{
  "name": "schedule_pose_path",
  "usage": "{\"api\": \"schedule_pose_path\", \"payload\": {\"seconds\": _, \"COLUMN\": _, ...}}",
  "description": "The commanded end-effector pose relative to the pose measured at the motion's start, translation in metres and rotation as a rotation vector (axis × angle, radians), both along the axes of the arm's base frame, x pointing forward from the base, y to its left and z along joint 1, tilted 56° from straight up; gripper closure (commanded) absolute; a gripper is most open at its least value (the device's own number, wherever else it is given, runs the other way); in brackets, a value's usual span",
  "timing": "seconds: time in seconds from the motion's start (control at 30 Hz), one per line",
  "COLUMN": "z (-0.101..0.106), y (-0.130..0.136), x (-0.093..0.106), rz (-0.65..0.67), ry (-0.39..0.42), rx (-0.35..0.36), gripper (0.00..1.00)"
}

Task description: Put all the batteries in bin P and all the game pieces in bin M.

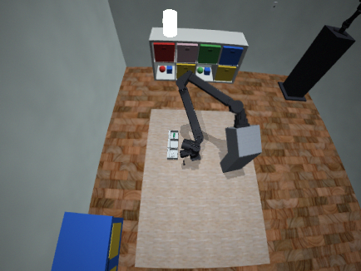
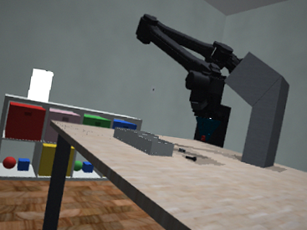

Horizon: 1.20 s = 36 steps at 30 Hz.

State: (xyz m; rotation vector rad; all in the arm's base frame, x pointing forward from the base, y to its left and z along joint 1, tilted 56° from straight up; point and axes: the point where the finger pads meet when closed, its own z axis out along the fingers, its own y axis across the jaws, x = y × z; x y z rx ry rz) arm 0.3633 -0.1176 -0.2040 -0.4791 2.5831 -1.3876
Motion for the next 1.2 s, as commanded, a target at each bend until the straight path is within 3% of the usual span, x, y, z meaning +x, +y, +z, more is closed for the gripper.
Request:
{"api": "schedule_pose_path", "payload": {"seconds": 0.0, "z": 0.0006, "y": 0.0026, "x": -0.0044, "rz": 0.009, "ry": 0.012, "rx": 0.001, "gripper": 0.9}}
{"api": "schedule_pose_path", "payload": {"seconds": 1.17, "z": 0.0002, "y": 0.0021, "x": -0.0019, "rz": 0.009, "ry": 0.012, "rx": 0.001, "gripper": 0.9}}
